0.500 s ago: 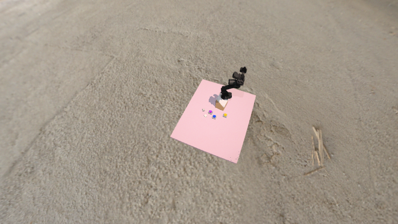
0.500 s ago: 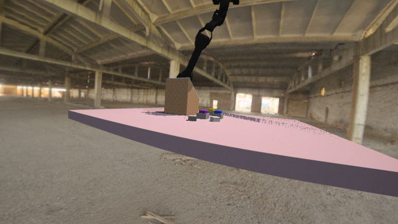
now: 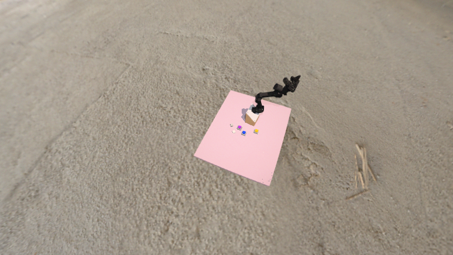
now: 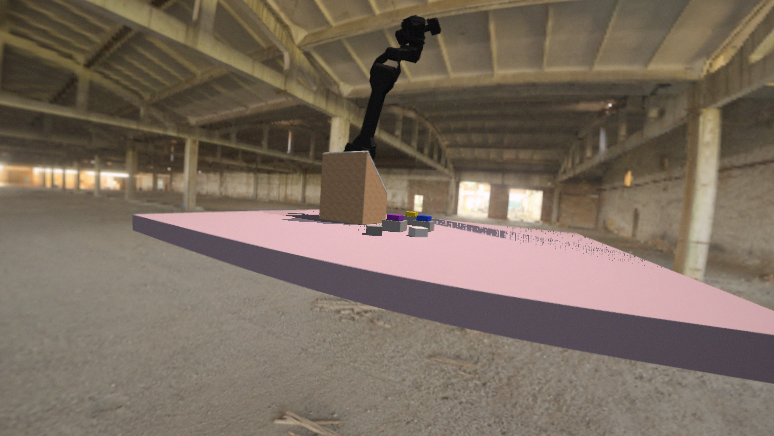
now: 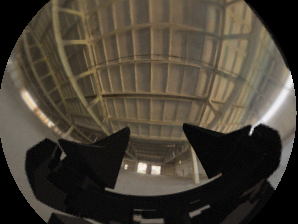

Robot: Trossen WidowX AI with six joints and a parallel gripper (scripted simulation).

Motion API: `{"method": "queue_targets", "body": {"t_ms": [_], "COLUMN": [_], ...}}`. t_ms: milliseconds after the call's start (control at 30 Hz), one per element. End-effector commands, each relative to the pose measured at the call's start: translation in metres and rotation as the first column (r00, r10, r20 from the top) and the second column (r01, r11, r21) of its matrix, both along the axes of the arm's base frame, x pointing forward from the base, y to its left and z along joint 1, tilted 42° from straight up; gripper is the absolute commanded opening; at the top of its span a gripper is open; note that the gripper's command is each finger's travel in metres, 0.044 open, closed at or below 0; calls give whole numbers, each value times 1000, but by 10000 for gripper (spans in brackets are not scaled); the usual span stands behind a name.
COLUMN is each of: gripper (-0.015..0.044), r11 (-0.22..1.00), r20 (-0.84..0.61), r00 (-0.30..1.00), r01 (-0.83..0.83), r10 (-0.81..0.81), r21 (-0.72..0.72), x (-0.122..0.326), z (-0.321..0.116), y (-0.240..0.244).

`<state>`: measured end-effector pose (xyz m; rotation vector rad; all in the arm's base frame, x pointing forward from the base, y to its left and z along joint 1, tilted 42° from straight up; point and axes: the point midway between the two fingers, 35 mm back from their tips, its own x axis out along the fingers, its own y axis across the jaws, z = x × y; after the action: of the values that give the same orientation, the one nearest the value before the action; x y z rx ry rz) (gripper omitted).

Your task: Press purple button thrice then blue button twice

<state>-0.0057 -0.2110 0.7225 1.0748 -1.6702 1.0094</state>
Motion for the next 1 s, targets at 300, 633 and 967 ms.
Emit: {"method": "queue_targets", "body": {"t_ms": [300,633,967], "gripper": [400,400,400], "r11": [809,451,33], "r20": [136,247,331], "r00": [923,802,687], "r01": [382,528,460], "r10": [-361,-544,-647], "r21": [-447,-720,-888], "x": [-39,31,157], "z": [8,-41,-131], "y": [228,380,467]}}
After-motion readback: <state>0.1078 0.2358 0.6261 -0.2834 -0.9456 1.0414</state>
